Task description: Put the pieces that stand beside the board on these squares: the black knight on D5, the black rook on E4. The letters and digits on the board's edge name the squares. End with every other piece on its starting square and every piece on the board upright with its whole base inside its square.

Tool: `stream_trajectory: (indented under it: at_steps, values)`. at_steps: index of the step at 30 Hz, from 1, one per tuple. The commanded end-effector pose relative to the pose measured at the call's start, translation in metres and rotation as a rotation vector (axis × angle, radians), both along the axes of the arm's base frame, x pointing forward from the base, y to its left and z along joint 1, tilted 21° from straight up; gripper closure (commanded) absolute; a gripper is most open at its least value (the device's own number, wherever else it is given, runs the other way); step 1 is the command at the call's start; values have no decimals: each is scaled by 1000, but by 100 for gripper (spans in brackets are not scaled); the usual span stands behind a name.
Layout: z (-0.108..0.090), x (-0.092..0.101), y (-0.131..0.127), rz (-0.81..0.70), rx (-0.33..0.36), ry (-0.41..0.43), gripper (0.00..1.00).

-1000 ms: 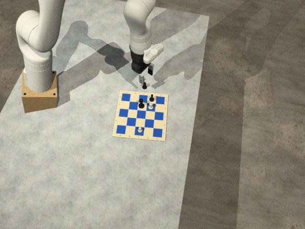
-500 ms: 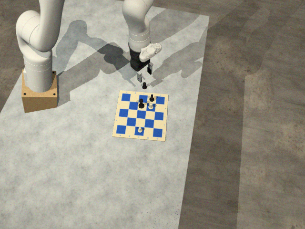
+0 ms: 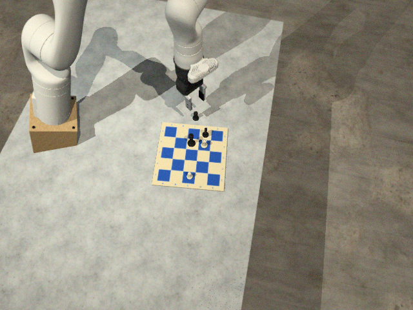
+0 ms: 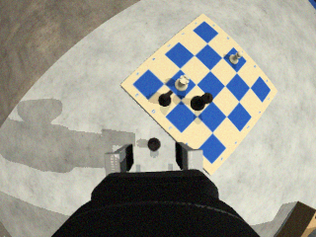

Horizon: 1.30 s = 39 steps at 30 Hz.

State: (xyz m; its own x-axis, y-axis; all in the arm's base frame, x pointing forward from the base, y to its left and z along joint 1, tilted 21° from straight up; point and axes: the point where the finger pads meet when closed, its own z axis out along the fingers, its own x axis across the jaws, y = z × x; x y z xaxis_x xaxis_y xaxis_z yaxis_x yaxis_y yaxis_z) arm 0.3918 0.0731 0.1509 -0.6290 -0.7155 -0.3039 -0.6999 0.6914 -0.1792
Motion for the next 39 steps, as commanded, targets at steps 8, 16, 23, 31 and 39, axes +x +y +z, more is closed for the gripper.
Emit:
stream_trajectory:
  at_steps: [8,16,23,31,39]
  values:
    - [0,0,0,0,1,-1,27]
    - [0,0,0,0,1,-1,27]
    - [0,0,0,0,1,-1,27]
    - [0,0,0,0,1,-1,27]
    - [0,0,0,0,1,-1,27]
